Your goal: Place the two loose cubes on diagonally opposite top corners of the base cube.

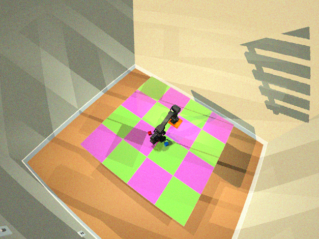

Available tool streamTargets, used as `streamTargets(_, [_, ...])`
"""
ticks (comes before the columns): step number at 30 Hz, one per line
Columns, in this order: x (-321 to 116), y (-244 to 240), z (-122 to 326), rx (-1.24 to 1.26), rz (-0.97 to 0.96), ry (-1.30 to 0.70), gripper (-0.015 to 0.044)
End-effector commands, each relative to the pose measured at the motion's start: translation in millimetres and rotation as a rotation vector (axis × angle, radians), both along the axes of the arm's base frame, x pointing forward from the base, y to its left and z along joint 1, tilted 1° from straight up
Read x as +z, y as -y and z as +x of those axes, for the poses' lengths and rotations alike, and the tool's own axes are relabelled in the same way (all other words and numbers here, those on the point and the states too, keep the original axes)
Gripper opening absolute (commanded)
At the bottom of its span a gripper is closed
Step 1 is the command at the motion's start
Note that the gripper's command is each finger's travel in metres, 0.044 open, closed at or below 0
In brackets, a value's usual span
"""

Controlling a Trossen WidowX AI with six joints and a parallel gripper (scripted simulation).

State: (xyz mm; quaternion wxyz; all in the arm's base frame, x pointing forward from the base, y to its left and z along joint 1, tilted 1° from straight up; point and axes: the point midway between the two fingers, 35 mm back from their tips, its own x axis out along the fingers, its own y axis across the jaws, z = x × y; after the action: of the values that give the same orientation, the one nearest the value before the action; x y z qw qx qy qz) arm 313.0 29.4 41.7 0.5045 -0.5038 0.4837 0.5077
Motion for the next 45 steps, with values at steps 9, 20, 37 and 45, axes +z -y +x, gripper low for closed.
streamTargets(9, [8.6,0.3,0.1,0.002,-0.003,-0.013,0.0105])
streamTargets(20, [43.3,0.8,4.0,0.002,-0.003,-0.009,0.0105])
streamTargets(37, [98.5,2.4,0.8,0.003,-0.004,-0.005,0.0105])
streamTargets(45, [107.6,0.9,-0.9,-0.013,-0.004,-0.004,0.0105])
